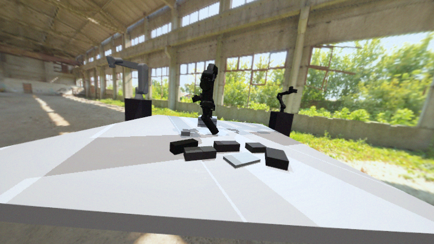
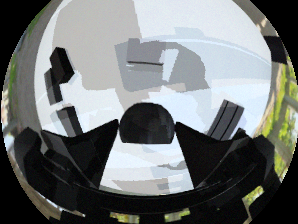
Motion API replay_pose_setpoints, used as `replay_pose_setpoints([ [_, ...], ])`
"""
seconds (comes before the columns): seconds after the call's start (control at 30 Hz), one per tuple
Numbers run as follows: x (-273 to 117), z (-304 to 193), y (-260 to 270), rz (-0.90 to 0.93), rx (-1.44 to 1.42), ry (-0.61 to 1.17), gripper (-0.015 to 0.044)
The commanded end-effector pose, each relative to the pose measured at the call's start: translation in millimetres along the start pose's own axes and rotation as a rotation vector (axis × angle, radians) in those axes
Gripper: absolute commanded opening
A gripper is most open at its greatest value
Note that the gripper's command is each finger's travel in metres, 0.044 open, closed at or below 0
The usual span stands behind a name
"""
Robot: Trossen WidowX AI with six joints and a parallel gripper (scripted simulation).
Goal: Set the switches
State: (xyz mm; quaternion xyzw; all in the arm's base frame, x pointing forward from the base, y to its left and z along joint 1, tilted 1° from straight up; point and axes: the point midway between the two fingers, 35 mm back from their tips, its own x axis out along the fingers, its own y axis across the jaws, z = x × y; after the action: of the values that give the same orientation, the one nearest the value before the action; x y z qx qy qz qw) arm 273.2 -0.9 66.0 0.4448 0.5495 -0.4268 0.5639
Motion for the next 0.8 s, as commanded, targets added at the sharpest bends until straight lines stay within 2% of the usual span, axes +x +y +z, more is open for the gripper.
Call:
replay_pose_setpoints([
  [0.0, 8, 1, -4, -0.022, -0.01, 0.007, 0.0338],
  [0.77, 19, 15, -4, -0.022, -0.01, 0.006, 0.0338],
])
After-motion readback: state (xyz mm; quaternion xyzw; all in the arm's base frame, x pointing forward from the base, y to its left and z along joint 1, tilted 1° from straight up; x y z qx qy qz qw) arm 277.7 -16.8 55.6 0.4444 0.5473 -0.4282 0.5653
